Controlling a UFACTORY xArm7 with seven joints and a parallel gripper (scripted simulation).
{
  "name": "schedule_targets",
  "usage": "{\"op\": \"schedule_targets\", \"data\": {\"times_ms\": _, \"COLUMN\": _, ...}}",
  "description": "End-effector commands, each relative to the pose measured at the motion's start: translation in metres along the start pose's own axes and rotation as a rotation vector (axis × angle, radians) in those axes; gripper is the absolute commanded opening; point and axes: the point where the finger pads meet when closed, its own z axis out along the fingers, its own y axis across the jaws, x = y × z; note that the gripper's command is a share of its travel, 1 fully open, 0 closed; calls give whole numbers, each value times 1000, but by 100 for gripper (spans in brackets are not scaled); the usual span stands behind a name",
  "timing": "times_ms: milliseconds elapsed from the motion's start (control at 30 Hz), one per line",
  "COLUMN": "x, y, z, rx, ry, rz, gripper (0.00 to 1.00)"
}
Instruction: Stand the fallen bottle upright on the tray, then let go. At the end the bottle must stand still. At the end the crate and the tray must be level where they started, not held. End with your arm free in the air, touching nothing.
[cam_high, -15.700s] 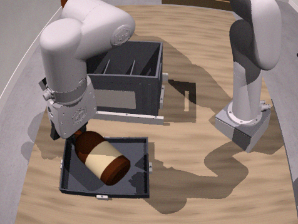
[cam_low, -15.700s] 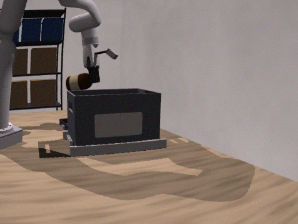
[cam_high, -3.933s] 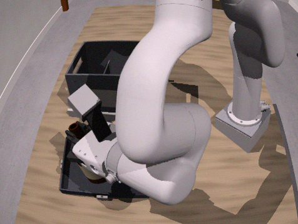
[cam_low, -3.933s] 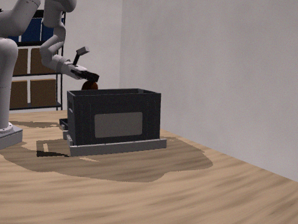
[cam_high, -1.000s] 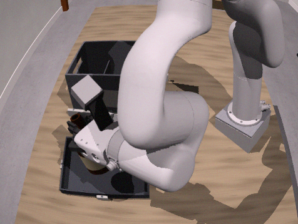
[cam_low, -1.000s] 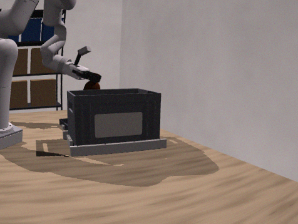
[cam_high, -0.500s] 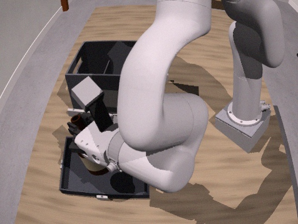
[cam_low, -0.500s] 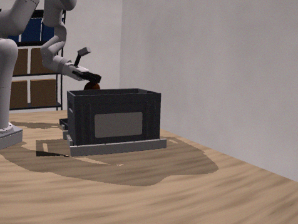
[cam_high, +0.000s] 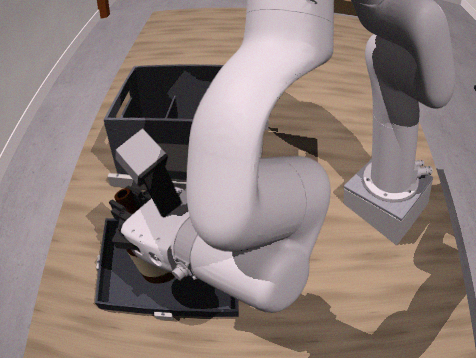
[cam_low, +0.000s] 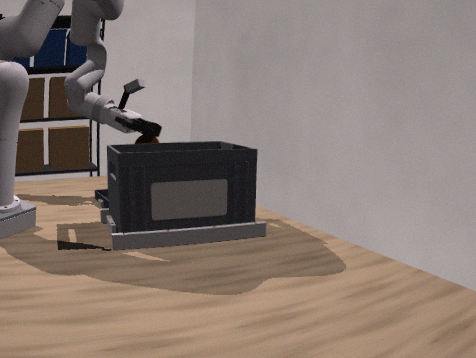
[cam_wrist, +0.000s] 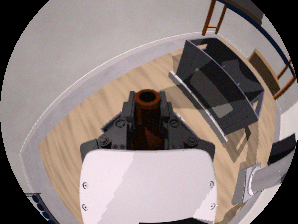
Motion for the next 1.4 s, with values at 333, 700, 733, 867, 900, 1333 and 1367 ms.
{"op": "schedule_targets", "data": {"times_ms": 333, "x": -14, "y": -1, "z": 5, "rx": 2, "ry": 1, "rz": 4, "gripper": 0}}
{"op": "schedule_targets", "data": {"times_ms": 700, "x": -24, "y": -1, "z": 9, "rx": 2, "ry": 1, "rz": 4, "gripper": 0}}
{"op": "schedule_targets", "data": {"times_ms": 733, "x": -26, "y": -1, "z": 9, "rx": 2, "ry": 1, "rz": 4, "gripper": 0}}
{"op": "schedule_targets", "data": {"times_ms": 867, "x": -30, "y": -1, "z": 11, "rx": 2, "ry": 1, "rz": 4, "gripper": 0}}
{"op": "schedule_targets", "data": {"times_ms": 900, "x": -31, "y": -1, "z": 11, "rx": 2, "ry": 1, "rz": 4, "gripper": 0}}
{"op": "schedule_targets", "data": {"times_ms": 1333, "x": -39, "y": -1, "z": 14, "rx": 2, "ry": 1, "rz": 4, "gripper": 0}}
{"op": "schedule_targets", "data": {"times_ms": 1367, "x": -39, "y": -1, "z": 14, "rx": 2, "ry": 1, "rz": 4, "gripper": 0}}
